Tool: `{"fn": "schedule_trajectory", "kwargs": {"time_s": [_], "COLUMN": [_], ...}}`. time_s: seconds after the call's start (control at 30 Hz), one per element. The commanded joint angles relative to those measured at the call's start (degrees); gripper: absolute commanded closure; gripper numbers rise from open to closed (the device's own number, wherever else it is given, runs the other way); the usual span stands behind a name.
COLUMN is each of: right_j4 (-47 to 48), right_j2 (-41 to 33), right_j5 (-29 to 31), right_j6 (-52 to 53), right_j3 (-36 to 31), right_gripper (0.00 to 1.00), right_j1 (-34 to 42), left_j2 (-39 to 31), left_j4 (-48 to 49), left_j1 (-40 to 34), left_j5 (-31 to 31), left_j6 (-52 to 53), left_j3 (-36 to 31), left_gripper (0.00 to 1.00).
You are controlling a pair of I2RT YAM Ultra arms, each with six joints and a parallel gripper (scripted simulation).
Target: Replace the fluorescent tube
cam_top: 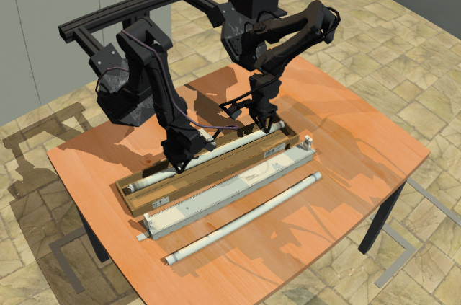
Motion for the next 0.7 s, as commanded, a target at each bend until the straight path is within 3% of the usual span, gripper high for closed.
{"fn": "schedule_trajectory", "kwargs": {"time_s": [0.0,0.67], "right_j4": [3.1,9.9], "right_j2": [1.9,8.6], "right_j5": [-1.8,-2.4], "right_j6": [-0.8,-1.5], "right_j3": [0.1,0.3], "right_gripper": [0.89,0.89], "right_j1": [-0.6,-1.8], "left_j2": [1.6,6.6], "left_j4": [2.3,8.5], "left_j1": [0.6,2.9], "left_j5": [1.0,3.0], "left_j6": [1.7,4.3], "left_j3": [0.6,1.9], "left_gripper": [0.89,0.89]}}
